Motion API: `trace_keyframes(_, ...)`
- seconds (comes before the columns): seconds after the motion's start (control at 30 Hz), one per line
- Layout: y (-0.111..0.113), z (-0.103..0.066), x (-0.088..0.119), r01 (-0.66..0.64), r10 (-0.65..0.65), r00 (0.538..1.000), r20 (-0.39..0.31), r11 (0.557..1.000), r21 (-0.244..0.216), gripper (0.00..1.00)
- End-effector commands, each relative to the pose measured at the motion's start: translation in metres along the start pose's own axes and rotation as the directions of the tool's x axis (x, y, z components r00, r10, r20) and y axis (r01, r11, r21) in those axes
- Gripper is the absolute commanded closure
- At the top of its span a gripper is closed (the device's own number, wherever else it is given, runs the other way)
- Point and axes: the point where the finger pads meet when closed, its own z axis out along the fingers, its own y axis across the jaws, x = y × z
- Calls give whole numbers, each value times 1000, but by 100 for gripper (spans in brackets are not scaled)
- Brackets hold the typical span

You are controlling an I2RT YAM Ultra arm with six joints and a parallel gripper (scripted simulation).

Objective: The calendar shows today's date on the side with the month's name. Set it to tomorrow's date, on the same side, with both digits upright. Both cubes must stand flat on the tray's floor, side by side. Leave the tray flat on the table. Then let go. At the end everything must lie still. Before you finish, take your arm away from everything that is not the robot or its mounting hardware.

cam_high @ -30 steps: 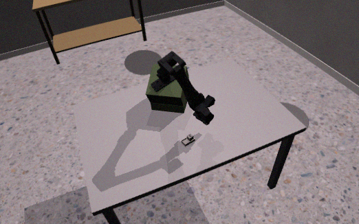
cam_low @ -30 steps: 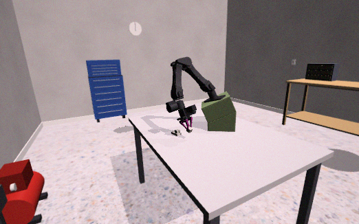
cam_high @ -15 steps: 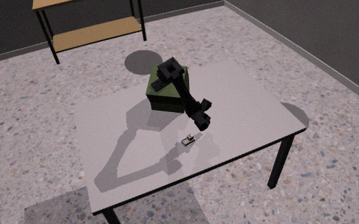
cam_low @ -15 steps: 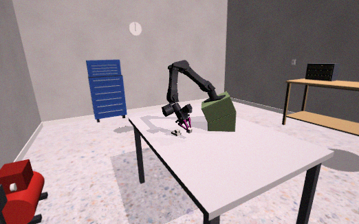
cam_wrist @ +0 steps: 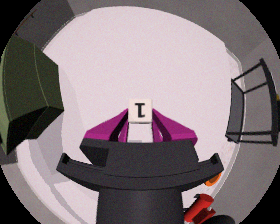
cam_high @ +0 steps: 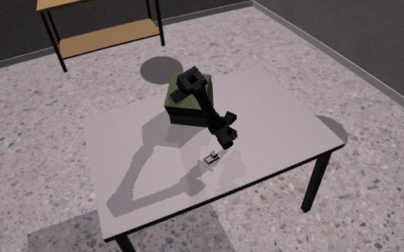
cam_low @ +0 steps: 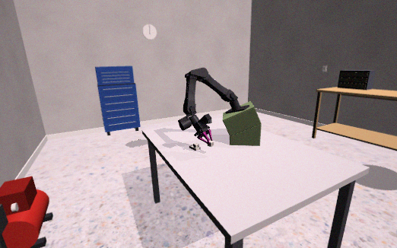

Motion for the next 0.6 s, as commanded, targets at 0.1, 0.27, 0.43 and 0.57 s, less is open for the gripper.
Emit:
trace_keyframes(0.1, -2, -2, -5, 5, -5, 1000, 20, 1000, 7, 74)
trace_keyframes(0.27, -2, -1, -4, 5, -5, 1000, 20, 1000, 7, 74)
trace_keyframes(0.43, -2, 1, -2, 5, -5, 1000, 20, 1000, 6, 74)
trace_keyframes(0.57, -2, 2, -1, 5, -5, 1000, 20, 1000, 6, 74)
